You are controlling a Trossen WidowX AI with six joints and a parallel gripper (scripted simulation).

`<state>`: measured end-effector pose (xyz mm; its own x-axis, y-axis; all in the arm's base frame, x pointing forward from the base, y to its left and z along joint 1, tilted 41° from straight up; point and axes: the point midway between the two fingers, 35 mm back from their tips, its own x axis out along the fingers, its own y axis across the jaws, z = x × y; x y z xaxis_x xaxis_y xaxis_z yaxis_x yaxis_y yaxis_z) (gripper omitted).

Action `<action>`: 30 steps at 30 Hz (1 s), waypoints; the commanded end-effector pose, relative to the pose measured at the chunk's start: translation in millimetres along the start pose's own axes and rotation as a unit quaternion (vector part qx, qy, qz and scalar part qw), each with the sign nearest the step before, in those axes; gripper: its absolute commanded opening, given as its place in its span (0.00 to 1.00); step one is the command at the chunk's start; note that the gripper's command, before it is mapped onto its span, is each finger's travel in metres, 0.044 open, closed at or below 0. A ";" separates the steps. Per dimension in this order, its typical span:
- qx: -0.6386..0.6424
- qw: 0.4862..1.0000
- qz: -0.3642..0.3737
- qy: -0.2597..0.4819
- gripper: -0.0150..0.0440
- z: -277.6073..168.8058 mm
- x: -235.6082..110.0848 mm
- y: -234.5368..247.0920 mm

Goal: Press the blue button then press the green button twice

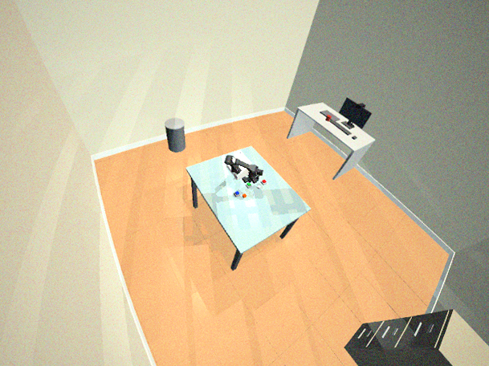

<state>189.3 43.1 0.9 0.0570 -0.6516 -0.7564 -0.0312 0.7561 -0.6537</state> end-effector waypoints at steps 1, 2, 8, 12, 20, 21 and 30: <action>0.002 1.000 0.000 0.005 0.29 -1.5 -4.2 -0.5; 0.002 1.000 0.000 0.005 0.29 -1.5 -3.3 -0.4; 0.002 1.000 0.000 0.005 0.29 -1.1 6.4 -0.2; 0.002 1.000 0.000 0.005 0.29 -1.1 13.1 -0.2; 0.002 1.000 0.000 0.005 0.29 -1.7 26.1 -0.7; 0.002 1.000 0.000 0.005 0.29 -1.8 27.4 -0.7; 0.002 1.000 0.000 0.005 0.29 -1.9 28.5 -0.8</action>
<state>190.1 25.8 -19.6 0.0485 -0.6475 -0.7605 -0.0205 0.7606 -0.6489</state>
